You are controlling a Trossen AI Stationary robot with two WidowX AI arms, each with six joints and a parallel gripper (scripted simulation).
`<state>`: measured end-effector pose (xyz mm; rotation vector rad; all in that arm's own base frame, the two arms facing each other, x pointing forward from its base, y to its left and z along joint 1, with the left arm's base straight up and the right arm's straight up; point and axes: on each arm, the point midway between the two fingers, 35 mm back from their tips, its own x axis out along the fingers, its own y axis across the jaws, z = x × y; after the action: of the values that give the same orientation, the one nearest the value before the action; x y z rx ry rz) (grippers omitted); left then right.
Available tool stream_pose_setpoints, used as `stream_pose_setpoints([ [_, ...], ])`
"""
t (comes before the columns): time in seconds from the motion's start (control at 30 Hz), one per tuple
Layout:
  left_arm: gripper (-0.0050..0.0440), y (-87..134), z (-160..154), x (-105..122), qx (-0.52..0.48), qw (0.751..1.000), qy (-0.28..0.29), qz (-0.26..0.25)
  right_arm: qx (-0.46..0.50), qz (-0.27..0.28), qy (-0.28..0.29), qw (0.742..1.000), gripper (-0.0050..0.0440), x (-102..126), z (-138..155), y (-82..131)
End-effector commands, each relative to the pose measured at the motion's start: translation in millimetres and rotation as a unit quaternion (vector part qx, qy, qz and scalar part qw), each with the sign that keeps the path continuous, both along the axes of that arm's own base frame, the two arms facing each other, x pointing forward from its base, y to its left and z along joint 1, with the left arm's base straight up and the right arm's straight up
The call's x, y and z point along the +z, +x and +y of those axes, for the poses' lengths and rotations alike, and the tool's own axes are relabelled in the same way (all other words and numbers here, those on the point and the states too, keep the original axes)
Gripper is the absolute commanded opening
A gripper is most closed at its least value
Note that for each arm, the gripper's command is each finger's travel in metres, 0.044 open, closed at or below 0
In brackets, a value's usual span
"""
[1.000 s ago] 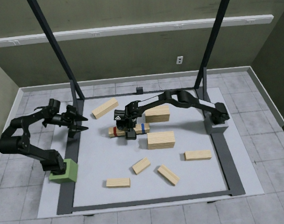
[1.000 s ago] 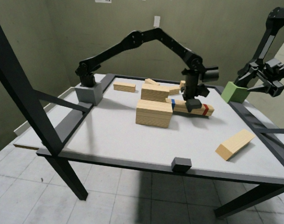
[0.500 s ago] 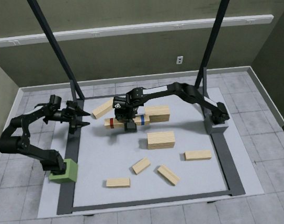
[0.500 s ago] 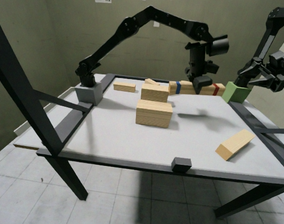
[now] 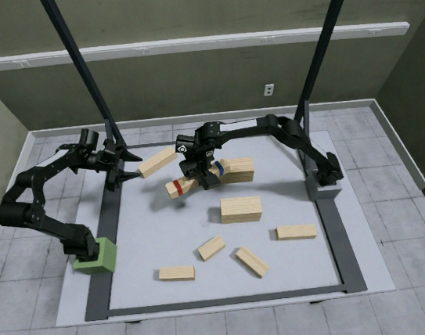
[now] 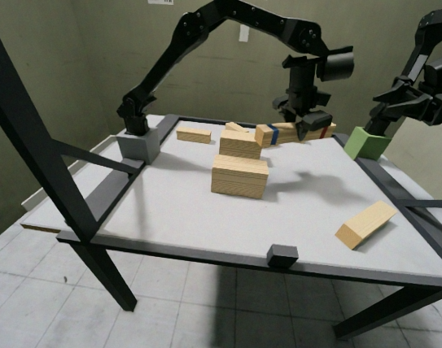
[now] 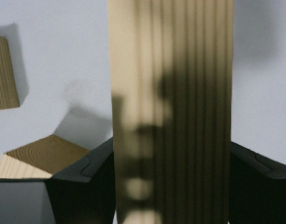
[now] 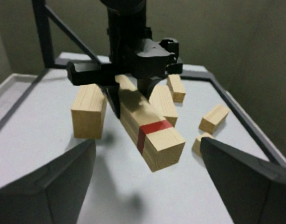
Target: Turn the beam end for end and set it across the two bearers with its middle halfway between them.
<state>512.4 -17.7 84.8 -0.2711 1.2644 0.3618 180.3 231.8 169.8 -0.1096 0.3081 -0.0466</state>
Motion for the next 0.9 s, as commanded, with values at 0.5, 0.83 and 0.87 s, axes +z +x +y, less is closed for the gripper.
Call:
stream_pose_setpoints([
  [0.5,0.0179,-46,0,38,0.313,0.949,-0.010,-0.031,-0.047,-0.001,0.073,0.996,0.0320,40,13,37],
  [0.83,0.0179,-77,1,32,0.481,0.876,-0.016,-0.018,-0.060,0.008,0.095,0.994,0.0320,50,15,51],
  [0.87,0.0179,-81,1,30,0.495,0.869,-0.018,-0.016,-0.061,0.010,0.097,0.993,0.0320,50,15,53],
])
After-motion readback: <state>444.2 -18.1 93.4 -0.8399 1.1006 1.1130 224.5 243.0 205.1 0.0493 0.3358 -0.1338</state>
